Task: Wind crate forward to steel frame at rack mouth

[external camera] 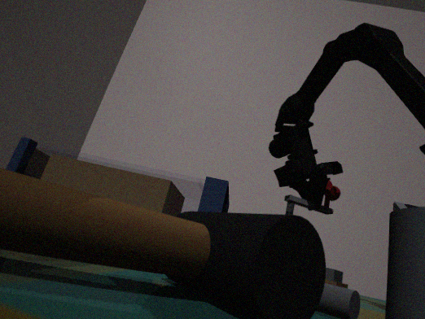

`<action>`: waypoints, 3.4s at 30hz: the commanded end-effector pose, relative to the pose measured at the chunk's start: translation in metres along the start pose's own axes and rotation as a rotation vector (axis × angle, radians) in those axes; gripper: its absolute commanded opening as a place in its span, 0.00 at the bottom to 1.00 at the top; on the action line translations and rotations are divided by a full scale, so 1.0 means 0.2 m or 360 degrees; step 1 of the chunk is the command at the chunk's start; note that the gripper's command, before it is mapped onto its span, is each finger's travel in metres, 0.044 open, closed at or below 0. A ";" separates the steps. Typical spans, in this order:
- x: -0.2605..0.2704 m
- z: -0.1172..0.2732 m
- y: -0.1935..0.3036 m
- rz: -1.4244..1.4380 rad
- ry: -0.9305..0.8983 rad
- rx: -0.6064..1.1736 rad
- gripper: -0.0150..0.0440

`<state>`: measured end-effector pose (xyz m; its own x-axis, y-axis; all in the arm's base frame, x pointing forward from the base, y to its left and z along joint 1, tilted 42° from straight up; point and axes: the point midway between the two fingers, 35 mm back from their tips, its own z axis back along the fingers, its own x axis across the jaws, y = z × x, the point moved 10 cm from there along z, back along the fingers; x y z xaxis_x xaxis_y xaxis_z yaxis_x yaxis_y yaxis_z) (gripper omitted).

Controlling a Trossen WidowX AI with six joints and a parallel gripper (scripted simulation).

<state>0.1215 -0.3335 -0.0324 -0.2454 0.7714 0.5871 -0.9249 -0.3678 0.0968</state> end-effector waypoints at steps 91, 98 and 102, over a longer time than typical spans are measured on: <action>0.00 -0.26 -0.12 0.0005 -0.0027 0.0028 0.25; 0.00 -0.27 -0.12 0.0005 -0.0027 0.0028 0.25; 0.00 -0.27 -0.13 0.0005 -0.0027 0.0028 0.25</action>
<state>0.1288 -0.2961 -0.0772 -0.2485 0.7583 0.6027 -0.9168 -0.3849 0.1063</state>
